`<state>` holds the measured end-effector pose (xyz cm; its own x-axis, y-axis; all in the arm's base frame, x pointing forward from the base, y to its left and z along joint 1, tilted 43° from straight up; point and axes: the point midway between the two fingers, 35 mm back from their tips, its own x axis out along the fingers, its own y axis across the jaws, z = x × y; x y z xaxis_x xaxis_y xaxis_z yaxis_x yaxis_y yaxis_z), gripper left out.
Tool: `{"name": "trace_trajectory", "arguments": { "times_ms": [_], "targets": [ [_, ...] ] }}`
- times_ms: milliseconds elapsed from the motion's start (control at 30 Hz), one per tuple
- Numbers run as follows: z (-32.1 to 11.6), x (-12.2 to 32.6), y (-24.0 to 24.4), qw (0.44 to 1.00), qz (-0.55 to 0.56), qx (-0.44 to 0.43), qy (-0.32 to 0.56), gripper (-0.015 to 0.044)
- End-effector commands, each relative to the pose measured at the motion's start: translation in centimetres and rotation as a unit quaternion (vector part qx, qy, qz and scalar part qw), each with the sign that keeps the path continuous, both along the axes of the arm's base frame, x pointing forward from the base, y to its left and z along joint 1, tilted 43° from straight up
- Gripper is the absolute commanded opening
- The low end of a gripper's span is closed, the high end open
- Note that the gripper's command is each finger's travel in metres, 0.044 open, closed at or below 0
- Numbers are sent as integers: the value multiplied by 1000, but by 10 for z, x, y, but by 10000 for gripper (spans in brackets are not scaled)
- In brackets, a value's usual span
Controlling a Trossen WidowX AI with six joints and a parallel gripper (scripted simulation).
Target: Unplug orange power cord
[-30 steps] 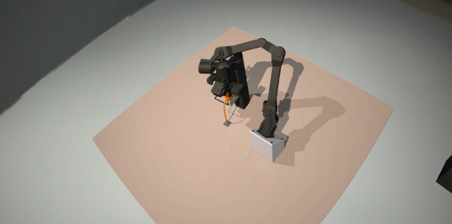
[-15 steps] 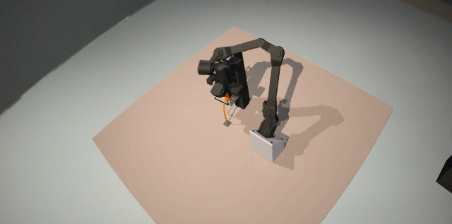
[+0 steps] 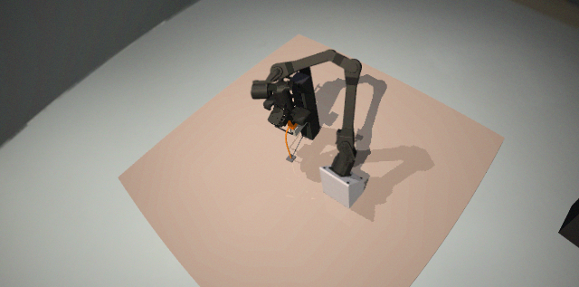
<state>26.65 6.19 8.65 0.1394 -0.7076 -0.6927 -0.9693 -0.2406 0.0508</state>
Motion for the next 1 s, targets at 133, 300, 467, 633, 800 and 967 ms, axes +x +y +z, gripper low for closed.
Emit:
{"name": "trace_trajectory", "arguments": {
  "times_ms": [133,300,467,633,800,967],
  "targets": [
    [-24,-12,33,999,9,33,19,0],
    [-20,-10,28,999,9,33,17,131],
    [-20,-10,28,999,9,33,17,160],
    [-20,-10,28,999,9,33,17,160],
    [-16,-11,33,999,9,29,19,160],
    [-13,-10,30,999,9,29,19,160]
  ]
}}
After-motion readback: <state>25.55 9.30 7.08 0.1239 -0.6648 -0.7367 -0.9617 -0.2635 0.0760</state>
